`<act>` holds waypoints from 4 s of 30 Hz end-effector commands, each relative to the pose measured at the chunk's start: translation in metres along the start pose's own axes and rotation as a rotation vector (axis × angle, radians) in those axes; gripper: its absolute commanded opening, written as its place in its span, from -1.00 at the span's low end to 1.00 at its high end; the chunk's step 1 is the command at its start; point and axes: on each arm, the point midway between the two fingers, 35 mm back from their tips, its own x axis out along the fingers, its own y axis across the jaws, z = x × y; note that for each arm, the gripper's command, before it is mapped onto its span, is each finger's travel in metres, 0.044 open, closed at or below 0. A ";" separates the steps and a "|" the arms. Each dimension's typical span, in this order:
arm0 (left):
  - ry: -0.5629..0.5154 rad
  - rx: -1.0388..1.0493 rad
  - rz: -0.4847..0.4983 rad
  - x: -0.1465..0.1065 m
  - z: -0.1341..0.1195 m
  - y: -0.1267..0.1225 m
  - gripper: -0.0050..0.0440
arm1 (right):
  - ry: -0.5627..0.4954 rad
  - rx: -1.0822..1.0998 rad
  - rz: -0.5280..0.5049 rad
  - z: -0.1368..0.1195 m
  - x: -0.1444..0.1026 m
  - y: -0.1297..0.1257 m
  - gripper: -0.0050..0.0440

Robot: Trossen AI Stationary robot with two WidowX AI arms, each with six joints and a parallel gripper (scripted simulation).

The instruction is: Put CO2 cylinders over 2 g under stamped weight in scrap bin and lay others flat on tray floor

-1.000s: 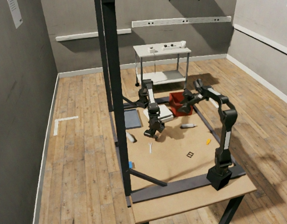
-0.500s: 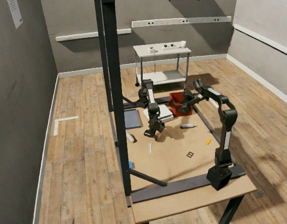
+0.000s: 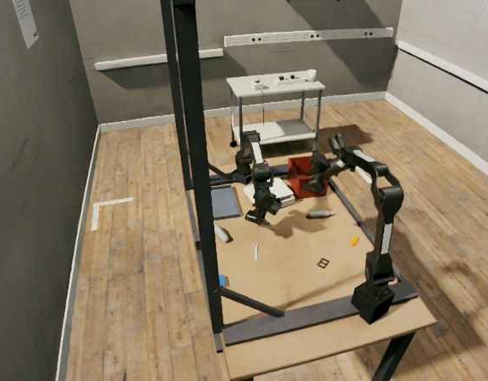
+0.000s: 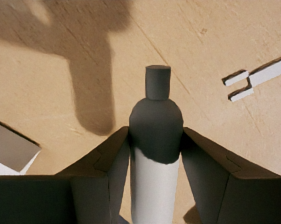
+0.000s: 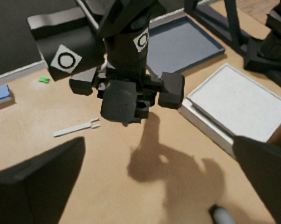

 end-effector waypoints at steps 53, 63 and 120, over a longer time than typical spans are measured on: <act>-0.020 -0.003 -0.013 -0.089 -0.073 0.213 -1.00 | 0.686 -2.358 -0.275 -0.028 0.057 0.007 1.00; -0.084 -0.400 -0.150 -0.089 -0.071 0.213 -1.00 | 0.818 -2.553 -0.249 -0.030 0.057 0.010 1.00; -0.176 -0.969 -0.340 -0.093 0.032 0.141 -1.00 | 0.819 -2.554 -0.247 -0.030 0.059 0.008 1.00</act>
